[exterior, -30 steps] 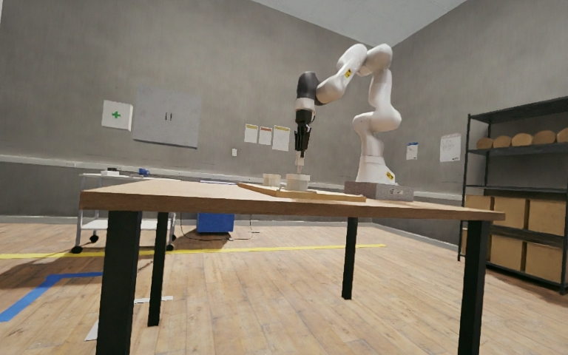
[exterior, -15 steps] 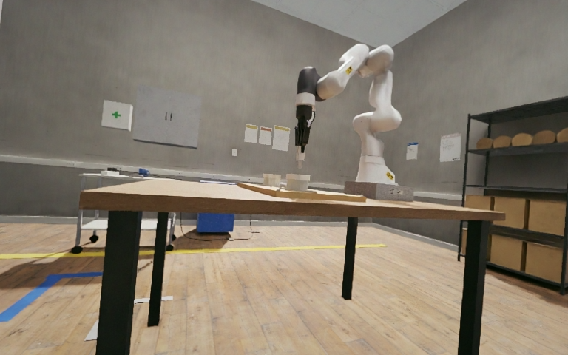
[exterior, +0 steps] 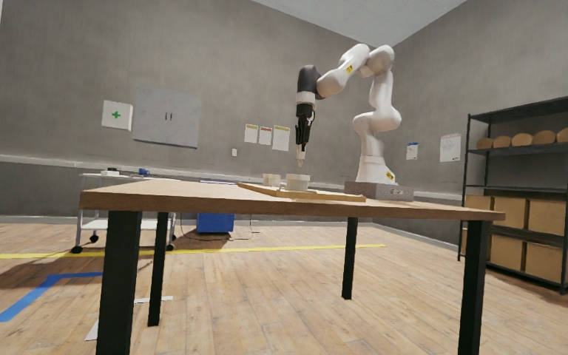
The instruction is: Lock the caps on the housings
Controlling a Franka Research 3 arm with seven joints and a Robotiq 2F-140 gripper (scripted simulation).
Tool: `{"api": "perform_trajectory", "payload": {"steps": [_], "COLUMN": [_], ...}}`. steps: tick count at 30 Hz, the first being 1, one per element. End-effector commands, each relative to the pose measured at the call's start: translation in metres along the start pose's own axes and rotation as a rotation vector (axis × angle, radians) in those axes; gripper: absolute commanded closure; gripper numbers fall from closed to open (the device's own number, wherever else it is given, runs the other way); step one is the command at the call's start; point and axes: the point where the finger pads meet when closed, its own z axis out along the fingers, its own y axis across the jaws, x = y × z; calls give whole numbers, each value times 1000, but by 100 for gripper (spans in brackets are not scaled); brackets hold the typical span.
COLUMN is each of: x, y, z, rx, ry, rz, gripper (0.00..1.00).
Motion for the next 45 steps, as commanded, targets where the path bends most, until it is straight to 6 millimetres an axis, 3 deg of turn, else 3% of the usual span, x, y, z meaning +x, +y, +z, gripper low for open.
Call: {"api": "perform_trajectory", "payload": {"steps": [1, 6, 12, 45], "x": [-1, 1, 35, 36], "y": [0, -2, -18, -18], "z": [-3, -3, -3, 12], "rx": [1, 1, 1, 1], "ry": [-3, -3, -3, -3], "rz": [5, 5, 5, 5], "gripper": [90, 90, 90, 90]}}
